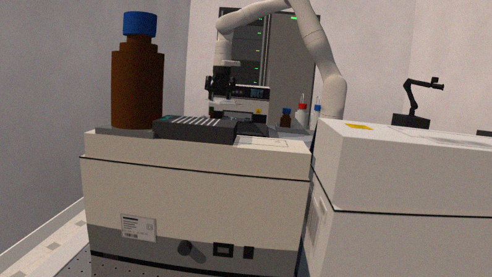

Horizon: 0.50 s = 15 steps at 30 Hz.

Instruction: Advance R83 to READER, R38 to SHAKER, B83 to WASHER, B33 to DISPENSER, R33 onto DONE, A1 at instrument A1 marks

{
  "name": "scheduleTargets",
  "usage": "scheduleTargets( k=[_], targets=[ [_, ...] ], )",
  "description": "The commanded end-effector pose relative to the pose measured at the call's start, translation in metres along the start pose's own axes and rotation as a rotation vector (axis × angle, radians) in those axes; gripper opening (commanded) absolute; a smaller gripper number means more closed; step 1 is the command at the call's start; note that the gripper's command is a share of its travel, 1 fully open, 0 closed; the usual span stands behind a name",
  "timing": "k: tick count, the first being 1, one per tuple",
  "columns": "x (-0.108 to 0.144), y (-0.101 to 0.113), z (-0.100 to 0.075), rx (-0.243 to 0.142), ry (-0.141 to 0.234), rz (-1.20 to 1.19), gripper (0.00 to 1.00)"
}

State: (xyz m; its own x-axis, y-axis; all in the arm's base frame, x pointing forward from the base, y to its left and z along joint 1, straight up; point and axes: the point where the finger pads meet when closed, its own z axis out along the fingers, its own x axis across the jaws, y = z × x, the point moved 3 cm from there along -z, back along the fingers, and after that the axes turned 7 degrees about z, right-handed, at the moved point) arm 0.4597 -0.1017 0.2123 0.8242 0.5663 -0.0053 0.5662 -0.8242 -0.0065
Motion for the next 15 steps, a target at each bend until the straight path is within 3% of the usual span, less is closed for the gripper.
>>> scheduleTargets(
  k=[1,15],
  targets=[
    [0.002,-0.001,-0.001,-0.004,0.006,0.044,0.94],
    [-0.016,0.013,-0.001,-0.004,0.007,0.184,0.94]
  ],
)
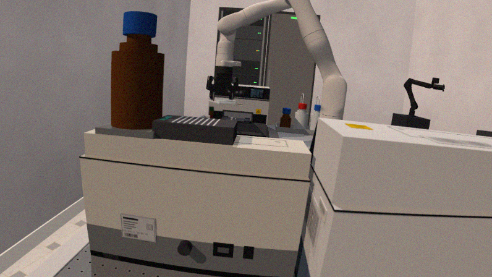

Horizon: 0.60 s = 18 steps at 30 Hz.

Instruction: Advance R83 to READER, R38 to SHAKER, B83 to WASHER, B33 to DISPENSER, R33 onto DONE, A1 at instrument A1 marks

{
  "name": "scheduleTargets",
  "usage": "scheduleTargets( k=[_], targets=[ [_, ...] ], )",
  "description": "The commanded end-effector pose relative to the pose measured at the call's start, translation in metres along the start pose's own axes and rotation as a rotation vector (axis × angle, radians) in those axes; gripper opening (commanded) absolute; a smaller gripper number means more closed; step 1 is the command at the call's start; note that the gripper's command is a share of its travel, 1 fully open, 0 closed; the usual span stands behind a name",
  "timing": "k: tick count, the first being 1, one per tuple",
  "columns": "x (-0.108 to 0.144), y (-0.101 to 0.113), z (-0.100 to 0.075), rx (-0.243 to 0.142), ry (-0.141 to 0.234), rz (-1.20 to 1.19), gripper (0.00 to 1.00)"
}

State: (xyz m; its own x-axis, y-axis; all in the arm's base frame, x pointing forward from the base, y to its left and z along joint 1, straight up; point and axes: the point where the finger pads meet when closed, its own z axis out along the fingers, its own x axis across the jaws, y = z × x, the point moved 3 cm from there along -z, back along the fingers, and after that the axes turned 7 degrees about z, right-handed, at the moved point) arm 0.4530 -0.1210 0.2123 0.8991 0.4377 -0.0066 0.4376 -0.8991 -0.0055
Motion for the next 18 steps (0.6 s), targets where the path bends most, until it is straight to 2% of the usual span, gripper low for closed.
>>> scheduleTargets(
  k=[1,12,18],
  targets=[
    [0.001,0.000,-0.001,-0.003,0.008,0.047,0.94],
    [0.001,0.000,-0.001,-0.003,0.007,0.151,0.94],
    [-0.015,0.016,-0.002,-0.002,0.008,0.228,0.94]
  ],
)
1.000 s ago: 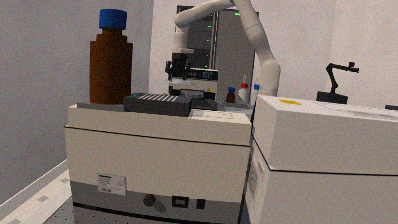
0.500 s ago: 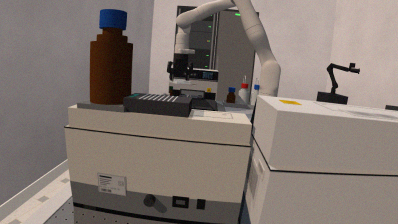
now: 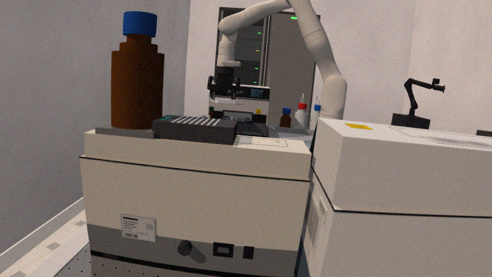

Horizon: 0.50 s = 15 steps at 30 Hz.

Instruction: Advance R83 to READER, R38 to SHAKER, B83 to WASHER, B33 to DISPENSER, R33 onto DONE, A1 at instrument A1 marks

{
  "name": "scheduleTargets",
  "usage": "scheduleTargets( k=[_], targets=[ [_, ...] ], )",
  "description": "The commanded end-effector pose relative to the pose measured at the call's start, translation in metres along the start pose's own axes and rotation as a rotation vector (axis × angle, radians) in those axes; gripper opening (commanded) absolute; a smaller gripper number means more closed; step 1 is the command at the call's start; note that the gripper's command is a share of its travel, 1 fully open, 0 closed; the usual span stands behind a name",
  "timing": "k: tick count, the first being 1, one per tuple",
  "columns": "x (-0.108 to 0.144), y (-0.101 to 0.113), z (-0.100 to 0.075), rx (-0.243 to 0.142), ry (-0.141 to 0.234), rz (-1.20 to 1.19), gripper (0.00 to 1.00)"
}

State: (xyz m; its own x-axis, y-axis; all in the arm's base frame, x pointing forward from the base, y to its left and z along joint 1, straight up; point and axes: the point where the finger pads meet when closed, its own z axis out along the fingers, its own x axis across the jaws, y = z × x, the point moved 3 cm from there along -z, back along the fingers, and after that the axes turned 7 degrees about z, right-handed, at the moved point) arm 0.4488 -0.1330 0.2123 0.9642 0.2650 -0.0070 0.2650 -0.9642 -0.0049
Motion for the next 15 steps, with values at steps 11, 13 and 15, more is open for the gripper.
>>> scheduleTargets(
  k=[11,13,15],
  targets=[
    [-0.0045,0.0086,-0.0014,-0.003,0.007,0.142,0.94],
    [-0.0046,0.0086,-0.0014,-0.002,0.007,0.165,0.94],
    [-0.0046,0.0086,-0.0014,-0.003,0.007,0.188,0.94]
  ],
)
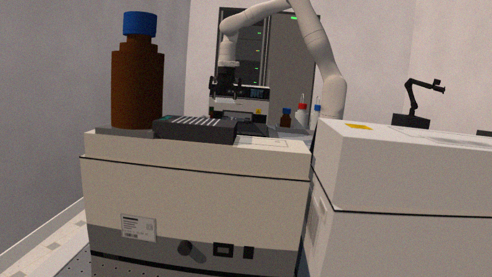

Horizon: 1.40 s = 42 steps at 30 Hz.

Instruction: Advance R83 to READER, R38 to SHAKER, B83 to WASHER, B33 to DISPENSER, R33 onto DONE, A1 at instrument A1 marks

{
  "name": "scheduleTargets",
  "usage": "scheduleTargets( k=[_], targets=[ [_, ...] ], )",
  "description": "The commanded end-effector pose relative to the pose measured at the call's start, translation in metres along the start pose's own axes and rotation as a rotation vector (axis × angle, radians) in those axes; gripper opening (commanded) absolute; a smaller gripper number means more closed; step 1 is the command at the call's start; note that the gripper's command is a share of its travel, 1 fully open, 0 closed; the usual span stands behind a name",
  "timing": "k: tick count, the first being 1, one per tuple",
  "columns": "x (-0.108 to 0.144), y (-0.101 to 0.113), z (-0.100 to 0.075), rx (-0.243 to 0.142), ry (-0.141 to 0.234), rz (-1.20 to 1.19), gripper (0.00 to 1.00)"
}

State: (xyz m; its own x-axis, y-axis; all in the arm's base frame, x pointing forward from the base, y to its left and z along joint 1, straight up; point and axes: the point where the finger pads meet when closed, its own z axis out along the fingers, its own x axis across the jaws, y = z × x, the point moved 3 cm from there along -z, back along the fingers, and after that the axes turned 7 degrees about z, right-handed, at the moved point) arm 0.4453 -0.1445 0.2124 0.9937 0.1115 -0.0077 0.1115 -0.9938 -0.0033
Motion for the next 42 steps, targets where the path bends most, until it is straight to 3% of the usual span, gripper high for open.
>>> scheduleTargets(
  k=[1,11,26,33,42],
  targets=[
    [0.002,-0.002,-0.001,-0.002,0.007,0.044,0.94],
    [-0.009,0.021,-0.001,-0.001,0.008,0.143,0.94],
    [-0.008,0.019,-0.001,0.000,0.008,0.289,0.94],
    [-0.017,0.042,-0.002,0.000,0.008,0.377,0.94],
    [-0.017,0.040,-0.001,-0.002,0.007,0.451,0.94]
  ],
)
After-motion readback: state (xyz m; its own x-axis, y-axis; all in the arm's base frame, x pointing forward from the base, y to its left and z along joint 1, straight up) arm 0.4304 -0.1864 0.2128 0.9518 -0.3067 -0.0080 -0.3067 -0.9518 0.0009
